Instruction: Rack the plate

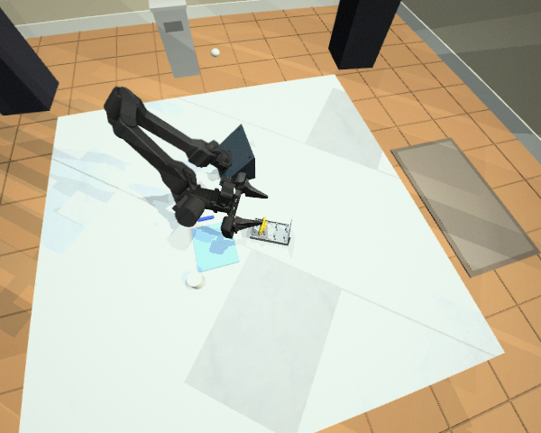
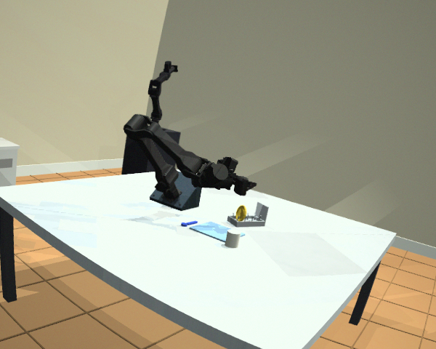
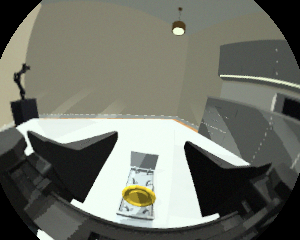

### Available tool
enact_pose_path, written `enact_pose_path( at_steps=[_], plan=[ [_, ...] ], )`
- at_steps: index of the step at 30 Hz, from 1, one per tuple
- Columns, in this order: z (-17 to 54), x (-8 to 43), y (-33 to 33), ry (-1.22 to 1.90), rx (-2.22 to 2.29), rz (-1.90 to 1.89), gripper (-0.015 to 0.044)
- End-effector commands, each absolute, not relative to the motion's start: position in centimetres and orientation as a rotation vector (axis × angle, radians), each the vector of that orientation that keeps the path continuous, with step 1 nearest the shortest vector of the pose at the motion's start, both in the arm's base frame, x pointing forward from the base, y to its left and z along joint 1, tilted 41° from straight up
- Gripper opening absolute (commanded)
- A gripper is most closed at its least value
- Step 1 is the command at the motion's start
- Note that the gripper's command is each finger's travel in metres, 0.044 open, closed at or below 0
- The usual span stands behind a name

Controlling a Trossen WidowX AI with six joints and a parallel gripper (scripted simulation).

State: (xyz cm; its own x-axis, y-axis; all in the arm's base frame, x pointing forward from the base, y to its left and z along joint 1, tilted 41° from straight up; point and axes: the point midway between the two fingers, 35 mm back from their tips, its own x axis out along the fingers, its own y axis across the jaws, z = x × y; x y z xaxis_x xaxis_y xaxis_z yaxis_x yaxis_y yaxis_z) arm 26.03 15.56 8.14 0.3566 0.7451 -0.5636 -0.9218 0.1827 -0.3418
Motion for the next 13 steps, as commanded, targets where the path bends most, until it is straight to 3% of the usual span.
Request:
enact_pose_path(
  at_steps=[1,13],
  plan=[
    [8.2,25.9,15.8,0.356,-0.688,1.185,0.04],
    [7.9,25.0,17.0,0.764,-0.604,1.058,0.04]
  ],
)
